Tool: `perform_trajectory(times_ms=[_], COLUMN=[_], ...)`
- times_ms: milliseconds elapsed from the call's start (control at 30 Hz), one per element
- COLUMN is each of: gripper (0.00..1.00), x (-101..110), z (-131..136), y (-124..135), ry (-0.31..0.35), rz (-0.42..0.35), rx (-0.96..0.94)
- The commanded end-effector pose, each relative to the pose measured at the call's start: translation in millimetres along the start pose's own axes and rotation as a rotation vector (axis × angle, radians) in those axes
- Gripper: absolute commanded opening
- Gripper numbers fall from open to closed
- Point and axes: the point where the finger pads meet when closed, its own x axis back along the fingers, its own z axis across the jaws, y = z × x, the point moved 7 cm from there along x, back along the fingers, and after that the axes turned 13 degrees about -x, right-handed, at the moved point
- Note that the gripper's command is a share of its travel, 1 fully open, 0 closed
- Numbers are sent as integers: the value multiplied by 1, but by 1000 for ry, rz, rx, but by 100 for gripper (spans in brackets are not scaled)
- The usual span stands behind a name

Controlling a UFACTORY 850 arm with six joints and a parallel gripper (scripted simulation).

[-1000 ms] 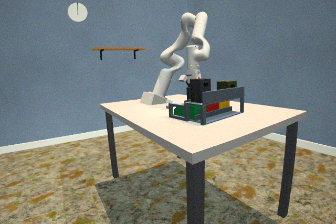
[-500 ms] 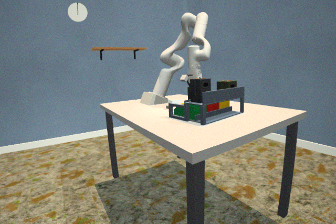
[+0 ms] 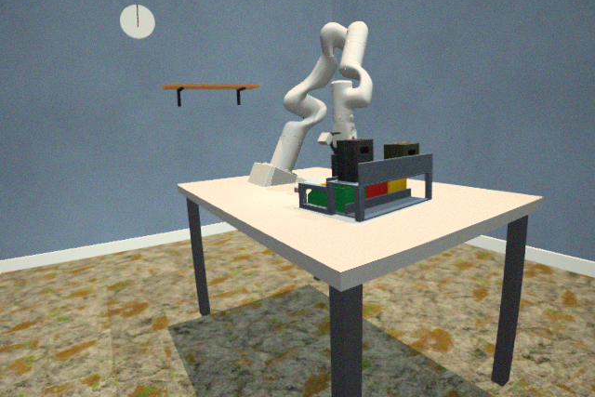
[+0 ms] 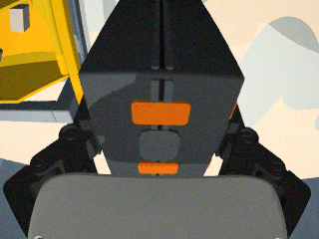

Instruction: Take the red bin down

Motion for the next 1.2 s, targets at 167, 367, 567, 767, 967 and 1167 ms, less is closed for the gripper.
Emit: perform_trajectory(times_ms=[167,367,567,767,967,1167], gripper=[0,0,0,0,0,0], x=[1,1,1,1,1,-7], z=[-3,-3,-4,-4,-4,-5], y=[-4,-4,-6,-7,-7,-7], ry=[-2,-2,-2,-2,-2,-2], rz=[0,0,0,0,0,0], rx=[0,0,0,0,0,0])
